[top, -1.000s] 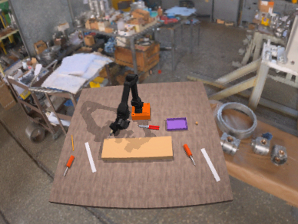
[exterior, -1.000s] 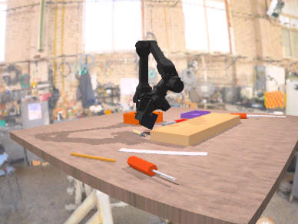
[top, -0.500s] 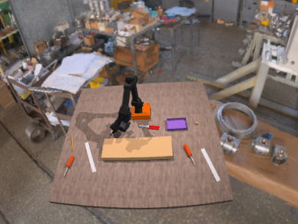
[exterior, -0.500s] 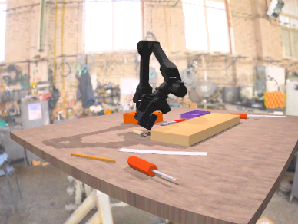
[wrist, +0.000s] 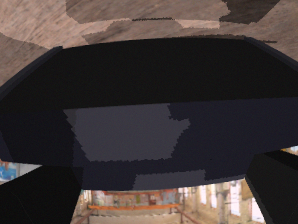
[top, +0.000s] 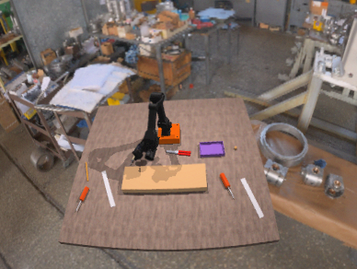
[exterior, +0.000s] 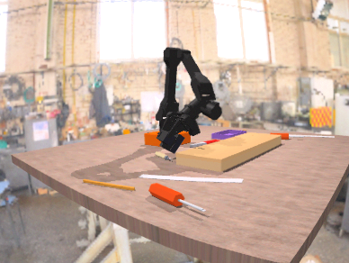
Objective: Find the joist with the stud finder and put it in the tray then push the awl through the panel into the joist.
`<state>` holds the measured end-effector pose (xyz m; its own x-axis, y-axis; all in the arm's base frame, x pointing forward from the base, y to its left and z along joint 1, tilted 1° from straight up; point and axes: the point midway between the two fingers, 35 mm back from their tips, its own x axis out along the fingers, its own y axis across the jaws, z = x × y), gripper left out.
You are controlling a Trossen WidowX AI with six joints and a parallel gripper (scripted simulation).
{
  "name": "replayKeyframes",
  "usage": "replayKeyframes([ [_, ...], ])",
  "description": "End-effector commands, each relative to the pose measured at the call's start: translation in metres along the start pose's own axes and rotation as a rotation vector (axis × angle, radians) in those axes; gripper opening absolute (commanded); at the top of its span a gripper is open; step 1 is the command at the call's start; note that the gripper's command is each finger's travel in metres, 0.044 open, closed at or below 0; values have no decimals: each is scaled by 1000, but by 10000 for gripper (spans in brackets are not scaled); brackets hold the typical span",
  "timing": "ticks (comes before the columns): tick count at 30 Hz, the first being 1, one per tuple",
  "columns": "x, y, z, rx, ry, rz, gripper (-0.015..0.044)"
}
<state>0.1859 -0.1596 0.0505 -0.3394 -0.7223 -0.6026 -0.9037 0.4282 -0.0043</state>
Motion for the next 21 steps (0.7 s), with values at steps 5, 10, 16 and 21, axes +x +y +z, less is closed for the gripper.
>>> replayKeyframes([
  [5,0,0,-1,3,52,3,0],
  [10,0,1,0,4,81,4,0],
  [16,0,1,1,4,115,4,0],
  [21,0,0,2,4,144,2,0],
])
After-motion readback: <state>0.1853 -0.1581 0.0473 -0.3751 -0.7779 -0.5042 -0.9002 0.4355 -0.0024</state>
